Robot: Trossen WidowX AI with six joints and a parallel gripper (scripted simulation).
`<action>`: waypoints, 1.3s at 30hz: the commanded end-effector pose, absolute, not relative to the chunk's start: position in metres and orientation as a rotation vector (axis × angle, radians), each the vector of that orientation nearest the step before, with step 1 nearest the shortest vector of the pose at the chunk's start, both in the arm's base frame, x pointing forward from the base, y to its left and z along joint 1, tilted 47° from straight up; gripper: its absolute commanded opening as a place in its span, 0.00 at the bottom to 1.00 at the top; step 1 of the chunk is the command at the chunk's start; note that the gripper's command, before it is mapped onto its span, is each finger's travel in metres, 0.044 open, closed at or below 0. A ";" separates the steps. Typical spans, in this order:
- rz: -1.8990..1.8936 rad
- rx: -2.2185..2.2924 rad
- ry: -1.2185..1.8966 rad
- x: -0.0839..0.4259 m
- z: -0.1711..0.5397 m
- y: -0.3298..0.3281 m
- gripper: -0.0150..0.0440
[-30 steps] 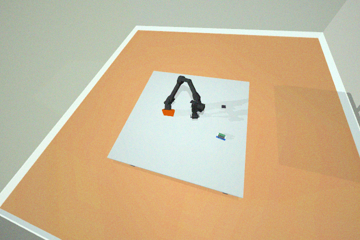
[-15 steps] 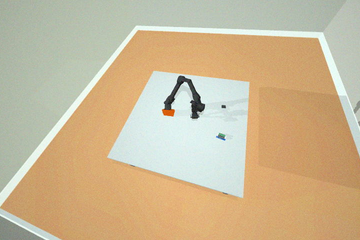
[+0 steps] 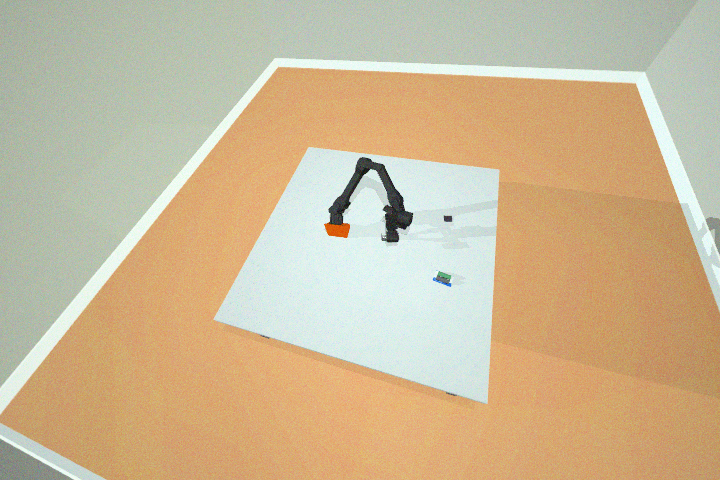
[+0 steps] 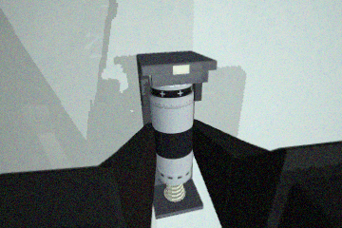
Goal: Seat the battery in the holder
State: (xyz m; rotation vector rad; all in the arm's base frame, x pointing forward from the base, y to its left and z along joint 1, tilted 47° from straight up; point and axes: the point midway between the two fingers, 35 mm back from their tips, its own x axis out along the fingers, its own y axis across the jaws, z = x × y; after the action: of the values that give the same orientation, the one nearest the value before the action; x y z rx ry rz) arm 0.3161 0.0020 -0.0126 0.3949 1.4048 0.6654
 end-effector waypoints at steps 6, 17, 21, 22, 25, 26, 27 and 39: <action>0.661 0.400 1.408 0.318 -0.014 0.003 0.37; 0.661 0.400 1.408 0.318 -0.013 0.002 0.55; 0.662 0.398 1.407 0.318 -0.009 -0.002 0.55; 0.662 0.398 1.407 0.318 -0.007 -0.003 0.55; 0.663 0.396 1.406 0.318 -0.003 -0.008 0.55; 0.663 0.395 1.405 0.318 -0.002 -0.008 0.55; 0.663 0.395 1.405 0.318 -0.002 -0.008 0.55; 0.660 0.396 1.408 0.315 0.036 -0.051 0.90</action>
State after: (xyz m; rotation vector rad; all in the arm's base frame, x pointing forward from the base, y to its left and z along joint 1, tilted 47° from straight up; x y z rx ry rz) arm 0.3142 -0.0300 0.0149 0.4148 1.4251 0.6672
